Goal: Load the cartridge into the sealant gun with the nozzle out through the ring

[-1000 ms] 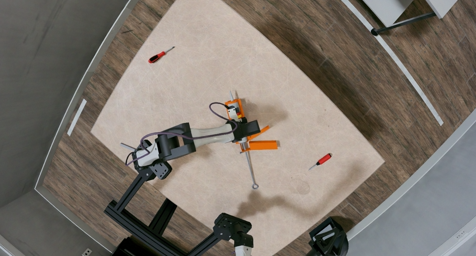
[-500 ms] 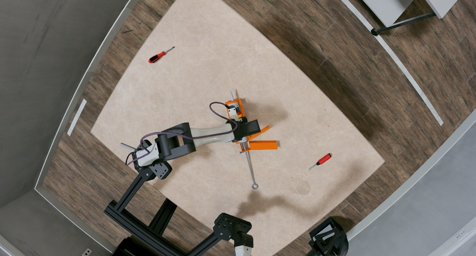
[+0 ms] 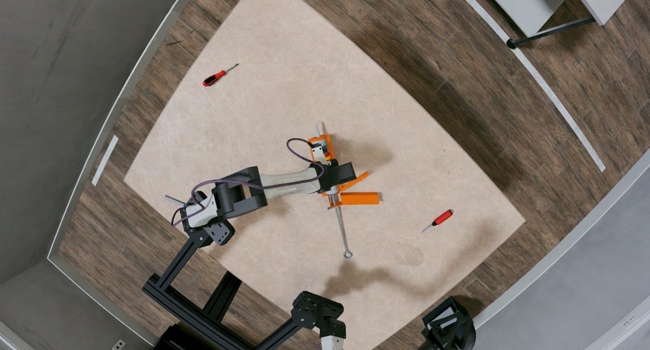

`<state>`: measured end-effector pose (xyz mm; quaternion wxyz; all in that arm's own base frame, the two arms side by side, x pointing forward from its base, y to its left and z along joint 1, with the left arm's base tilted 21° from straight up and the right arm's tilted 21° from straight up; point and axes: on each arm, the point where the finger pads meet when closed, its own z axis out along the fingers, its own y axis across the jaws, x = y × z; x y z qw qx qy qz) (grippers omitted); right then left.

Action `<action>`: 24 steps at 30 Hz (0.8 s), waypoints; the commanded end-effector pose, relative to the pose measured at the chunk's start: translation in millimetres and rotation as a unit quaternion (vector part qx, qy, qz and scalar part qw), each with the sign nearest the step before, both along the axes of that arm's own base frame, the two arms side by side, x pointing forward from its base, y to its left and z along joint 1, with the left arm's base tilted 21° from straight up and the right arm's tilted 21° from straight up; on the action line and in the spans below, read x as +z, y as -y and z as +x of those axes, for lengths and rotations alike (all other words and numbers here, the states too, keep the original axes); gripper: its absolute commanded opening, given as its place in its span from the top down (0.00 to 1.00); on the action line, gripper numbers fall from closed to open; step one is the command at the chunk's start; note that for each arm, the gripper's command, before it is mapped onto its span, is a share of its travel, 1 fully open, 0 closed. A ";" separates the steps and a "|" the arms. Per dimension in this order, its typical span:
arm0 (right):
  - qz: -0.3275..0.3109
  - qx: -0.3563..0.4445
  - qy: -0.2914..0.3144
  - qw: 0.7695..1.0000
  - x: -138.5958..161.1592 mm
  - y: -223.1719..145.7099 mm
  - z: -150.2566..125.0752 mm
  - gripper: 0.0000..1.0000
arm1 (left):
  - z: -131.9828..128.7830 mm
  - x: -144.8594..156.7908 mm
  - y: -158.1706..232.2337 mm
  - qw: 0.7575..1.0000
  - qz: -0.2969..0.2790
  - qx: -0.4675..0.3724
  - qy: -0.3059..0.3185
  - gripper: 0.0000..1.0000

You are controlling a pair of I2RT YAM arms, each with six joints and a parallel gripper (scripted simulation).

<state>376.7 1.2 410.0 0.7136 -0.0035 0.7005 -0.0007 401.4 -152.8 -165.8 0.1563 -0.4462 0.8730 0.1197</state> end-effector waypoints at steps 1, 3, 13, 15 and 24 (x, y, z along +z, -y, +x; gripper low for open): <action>0.002 0.011 0.028 1.000 21.9 -6.8 -2.9 0.49 | 17.5 3.0 6.7 1.000 -0.022 -0.003 0.017 1.00; 0.002 0.011 0.028 1.000 21.9 -6.8 -2.9 0.49 | 16.4 1.1 6.1 1.000 -0.023 -0.004 0.013 1.00; 0.002 0.011 0.028 1.000 21.9 -6.8 -2.9 0.49 | 10.4 3.8 9.4 1.000 -0.022 -0.008 -0.003 1.00; 0.002 0.011 0.028 1.000 21.9 -6.8 -2.9 0.49 | 15.2 12.0 11.7 1.000 -0.027 -0.009 0.004 1.00; 0.002 0.011 0.028 1.000 21.9 -6.8 -2.9 0.49 | 9.1 3.7 5.4 1.000 -0.018 -0.008 -0.013 1.00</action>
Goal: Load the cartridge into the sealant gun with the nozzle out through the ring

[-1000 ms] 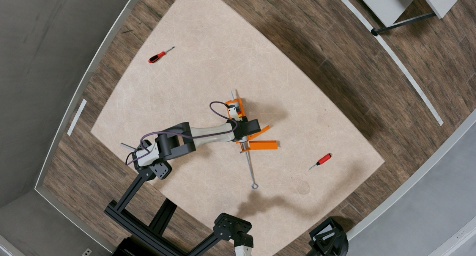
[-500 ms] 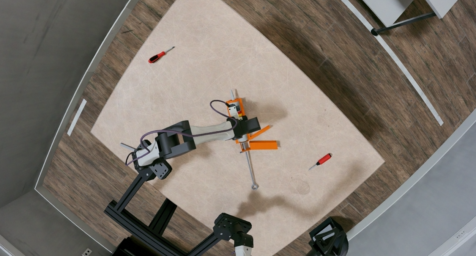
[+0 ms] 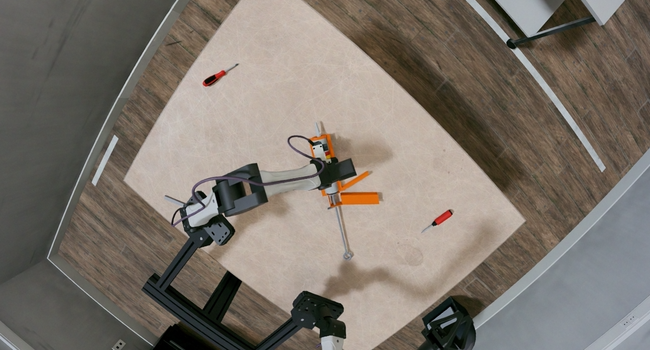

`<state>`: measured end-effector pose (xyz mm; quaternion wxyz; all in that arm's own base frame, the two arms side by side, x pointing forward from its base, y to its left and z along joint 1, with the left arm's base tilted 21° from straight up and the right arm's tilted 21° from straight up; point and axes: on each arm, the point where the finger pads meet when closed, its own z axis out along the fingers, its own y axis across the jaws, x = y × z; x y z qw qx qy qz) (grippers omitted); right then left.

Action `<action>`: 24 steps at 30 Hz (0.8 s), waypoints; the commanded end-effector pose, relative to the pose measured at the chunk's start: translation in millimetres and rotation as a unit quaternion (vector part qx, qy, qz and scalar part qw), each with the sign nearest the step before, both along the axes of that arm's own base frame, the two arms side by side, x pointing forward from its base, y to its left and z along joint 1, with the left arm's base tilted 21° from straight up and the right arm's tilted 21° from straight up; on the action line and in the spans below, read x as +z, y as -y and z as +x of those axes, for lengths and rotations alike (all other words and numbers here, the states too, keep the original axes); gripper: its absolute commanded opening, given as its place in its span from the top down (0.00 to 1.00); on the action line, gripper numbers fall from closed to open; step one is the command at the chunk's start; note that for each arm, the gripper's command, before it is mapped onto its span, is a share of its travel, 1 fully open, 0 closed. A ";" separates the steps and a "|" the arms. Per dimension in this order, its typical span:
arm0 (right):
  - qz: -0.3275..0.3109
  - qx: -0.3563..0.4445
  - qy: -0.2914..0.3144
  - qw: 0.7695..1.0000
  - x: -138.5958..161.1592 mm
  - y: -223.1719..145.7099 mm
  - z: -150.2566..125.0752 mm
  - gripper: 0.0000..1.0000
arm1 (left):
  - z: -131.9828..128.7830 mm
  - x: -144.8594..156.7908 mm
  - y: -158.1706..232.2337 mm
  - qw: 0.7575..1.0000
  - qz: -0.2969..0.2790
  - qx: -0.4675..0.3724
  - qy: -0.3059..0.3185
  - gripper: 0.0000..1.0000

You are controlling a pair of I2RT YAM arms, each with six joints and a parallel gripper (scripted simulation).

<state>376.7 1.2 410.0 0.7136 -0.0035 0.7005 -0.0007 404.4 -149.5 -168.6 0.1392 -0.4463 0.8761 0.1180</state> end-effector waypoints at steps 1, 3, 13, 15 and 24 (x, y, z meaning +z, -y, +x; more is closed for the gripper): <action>0.002 0.011 0.028 1.000 21.9 -6.8 -2.9 0.49 | 4.9 5.6 6.8 1.000 -0.007 -0.007 -0.001 1.00; 0.002 0.011 0.028 1.000 21.9 -6.8 -2.9 0.49 | 3.6 -0.6 -2.4 1.000 -0.002 0.001 -0.010 1.00; 0.002 0.011 0.028 1.000 21.9 -6.8 -2.9 0.49 | 16.3 20.4 6.3 1.000 -0.013 -0.004 0.021 1.00; 0.002 0.011 0.028 1.000 21.9 -6.8 -2.9 0.49 | 13.5 20.3 5.2 1.000 -0.010 -0.004 0.015 1.00; 0.002 0.011 0.028 1.000 21.9 -6.8 -2.9 0.49 | 9.6 18.7 5.0 1.000 -0.008 -0.006 0.011 1.00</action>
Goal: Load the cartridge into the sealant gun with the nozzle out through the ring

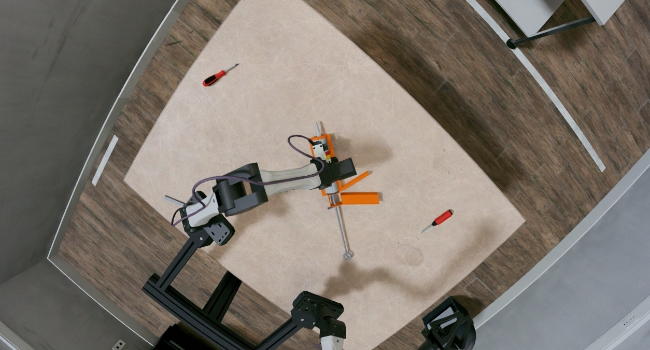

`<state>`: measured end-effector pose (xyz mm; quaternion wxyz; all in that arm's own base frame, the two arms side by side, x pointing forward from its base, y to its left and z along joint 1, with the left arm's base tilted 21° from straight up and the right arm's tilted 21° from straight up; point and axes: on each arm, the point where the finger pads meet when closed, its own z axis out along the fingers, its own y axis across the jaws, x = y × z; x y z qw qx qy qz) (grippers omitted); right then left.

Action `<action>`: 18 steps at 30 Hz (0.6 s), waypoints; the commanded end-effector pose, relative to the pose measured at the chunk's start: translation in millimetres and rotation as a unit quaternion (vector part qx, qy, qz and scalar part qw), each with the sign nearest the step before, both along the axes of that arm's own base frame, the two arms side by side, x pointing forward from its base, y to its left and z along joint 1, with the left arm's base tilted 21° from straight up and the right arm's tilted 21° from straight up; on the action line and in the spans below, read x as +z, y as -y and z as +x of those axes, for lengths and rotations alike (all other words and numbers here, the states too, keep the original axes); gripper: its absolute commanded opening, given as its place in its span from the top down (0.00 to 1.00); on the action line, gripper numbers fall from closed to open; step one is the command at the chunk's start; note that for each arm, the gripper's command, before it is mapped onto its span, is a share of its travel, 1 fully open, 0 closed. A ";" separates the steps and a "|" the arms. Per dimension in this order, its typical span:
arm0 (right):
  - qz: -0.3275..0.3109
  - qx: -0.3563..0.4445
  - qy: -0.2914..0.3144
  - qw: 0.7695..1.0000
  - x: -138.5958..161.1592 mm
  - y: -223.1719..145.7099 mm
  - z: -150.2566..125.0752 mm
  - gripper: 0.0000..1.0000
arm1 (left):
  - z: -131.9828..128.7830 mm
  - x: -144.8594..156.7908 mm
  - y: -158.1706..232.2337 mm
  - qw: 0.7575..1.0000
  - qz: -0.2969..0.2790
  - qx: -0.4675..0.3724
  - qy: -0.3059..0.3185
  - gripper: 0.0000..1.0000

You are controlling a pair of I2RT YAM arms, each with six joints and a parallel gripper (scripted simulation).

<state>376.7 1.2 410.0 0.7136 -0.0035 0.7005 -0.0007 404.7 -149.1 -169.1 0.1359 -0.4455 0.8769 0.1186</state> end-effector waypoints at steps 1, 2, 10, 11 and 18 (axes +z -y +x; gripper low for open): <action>0.002 0.011 0.028 1.000 21.9 -6.8 -2.9 0.49 | 8.9 19.1 5.5 1.000 -0.007 -0.005 0.014 1.00; 0.002 0.011 0.028 1.000 21.9 -6.8 -2.9 0.49 | 8.6 19.0 5.5 1.000 -0.007 -0.005 0.014 1.00; 0.002 0.011 0.028 1.000 21.9 -6.8 -2.9 0.49 | 7.8 18.7 5.5 1.000 -0.007 -0.006 0.013 1.00; 0.002 0.011 0.028 1.000 21.9 -6.8 -2.9 0.49 | 7.8 18.7 5.5 1.000 -0.007 -0.006 0.013 1.00; 0.002 0.011 0.028 1.000 21.9 -6.8 -2.9 0.49 | 7.8 17.0 5.8 1.000 -0.007 -0.006 0.014 0.44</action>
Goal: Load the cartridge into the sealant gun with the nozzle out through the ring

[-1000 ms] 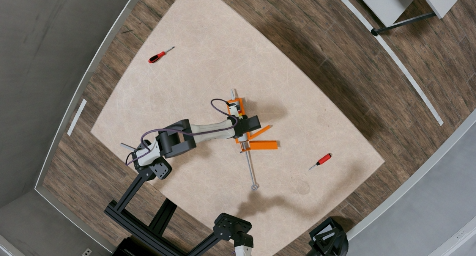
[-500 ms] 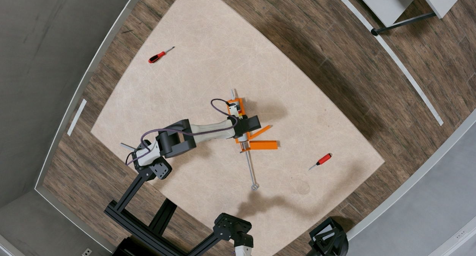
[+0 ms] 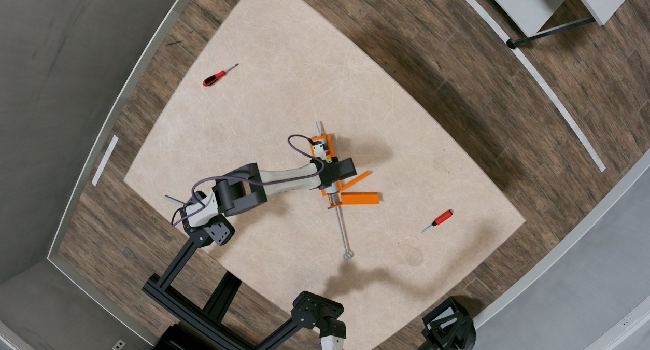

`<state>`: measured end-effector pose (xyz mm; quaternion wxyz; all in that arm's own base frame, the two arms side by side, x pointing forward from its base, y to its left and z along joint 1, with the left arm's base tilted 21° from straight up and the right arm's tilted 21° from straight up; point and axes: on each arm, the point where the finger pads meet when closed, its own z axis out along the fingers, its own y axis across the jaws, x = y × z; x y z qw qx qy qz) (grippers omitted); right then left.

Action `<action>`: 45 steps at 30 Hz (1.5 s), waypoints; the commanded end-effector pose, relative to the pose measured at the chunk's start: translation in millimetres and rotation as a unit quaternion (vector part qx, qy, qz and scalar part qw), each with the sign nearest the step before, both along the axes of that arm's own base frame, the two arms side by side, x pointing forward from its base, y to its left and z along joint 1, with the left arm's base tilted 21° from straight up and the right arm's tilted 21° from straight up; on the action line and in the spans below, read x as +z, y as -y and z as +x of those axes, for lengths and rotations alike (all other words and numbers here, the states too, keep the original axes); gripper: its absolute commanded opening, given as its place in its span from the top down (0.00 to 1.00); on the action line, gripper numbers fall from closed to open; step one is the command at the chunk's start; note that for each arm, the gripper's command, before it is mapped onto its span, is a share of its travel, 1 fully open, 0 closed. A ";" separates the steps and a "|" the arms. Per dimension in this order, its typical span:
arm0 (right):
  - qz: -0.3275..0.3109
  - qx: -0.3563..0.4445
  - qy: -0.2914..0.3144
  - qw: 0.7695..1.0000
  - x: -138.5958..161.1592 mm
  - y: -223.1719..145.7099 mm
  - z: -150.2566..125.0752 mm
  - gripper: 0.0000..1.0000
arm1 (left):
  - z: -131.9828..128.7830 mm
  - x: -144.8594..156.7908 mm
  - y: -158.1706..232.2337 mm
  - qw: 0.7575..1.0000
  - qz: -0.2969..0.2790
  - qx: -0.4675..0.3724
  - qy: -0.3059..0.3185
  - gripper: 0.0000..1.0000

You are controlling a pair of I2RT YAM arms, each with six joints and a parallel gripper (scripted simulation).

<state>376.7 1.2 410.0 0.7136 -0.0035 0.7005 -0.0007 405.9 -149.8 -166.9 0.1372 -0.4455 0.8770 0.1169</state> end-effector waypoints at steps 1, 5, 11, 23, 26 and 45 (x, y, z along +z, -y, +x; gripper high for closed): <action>0.002 0.011 0.028 1.000 21.9 -6.8 -2.9 0.49 | 5.3 12.4 4.4 1.000 -0.005 -0.005 0.010 0.44; 0.002 0.011 0.028 1.000 21.9 -6.8 -2.9 0.49 | 4.2 9.8 3.8 1.000 -0.004 -0.005 0.008 0.44; 0.002 0.011 0.028 1.000 21.9 -6.8 -2.9 0.49 | 4.2 9.8 3.8 1.000 -0.004 -0.005 0.008 0.44; 0.002 0.011 0.028 1.000 21.9 -6.8 -2.9 0.49 | 4.2 9.8 3.8 1.000 -0.004 -0.005 0.008 0.44; 0.002 0.011 0.028 1.000 21.9 -6.8 -2.9 0.49 | 4.2 9.8 3.8 1.000 -0.004 -0.005 0.008 0.44; 0.002 0.011 0.028 1.000 21.9 -6.8 -2.9 0.49 | 9.7 16.0 17.0 1.000 -0.015 -0.006 0.022 1.00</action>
